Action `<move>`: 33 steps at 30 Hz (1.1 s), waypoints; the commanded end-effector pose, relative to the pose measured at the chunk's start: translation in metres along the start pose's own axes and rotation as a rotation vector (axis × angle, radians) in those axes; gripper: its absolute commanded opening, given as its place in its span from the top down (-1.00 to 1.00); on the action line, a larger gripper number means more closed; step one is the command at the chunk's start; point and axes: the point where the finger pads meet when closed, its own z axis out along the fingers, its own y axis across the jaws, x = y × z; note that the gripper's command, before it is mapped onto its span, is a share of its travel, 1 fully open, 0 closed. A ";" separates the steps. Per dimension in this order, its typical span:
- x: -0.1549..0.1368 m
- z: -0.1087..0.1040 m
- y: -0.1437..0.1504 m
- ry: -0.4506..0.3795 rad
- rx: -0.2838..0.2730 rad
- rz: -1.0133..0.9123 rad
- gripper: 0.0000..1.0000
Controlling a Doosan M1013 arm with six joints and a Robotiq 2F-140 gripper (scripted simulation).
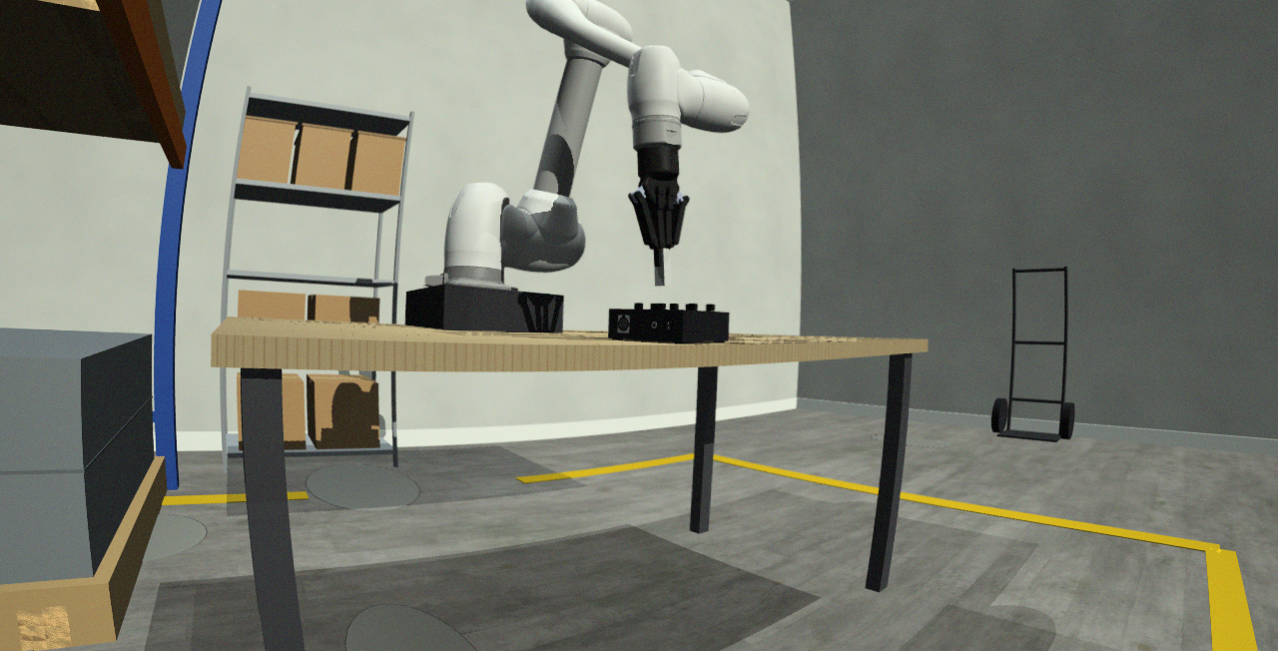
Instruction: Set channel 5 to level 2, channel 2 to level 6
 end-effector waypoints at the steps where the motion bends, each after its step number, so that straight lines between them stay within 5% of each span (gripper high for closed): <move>1: 0.006 0.000 -0.006 -0.010 0.019 0.278 0.80; 13: 0.010 0.000 -0.011 -0.024 0.011 0.902 0.80; 21: 0.010 0.000 -0.011 -0.045 0.063 1.311 0.80; 33: 0.010 0.000 -0.011 -0.049 0.071 1.335 0.80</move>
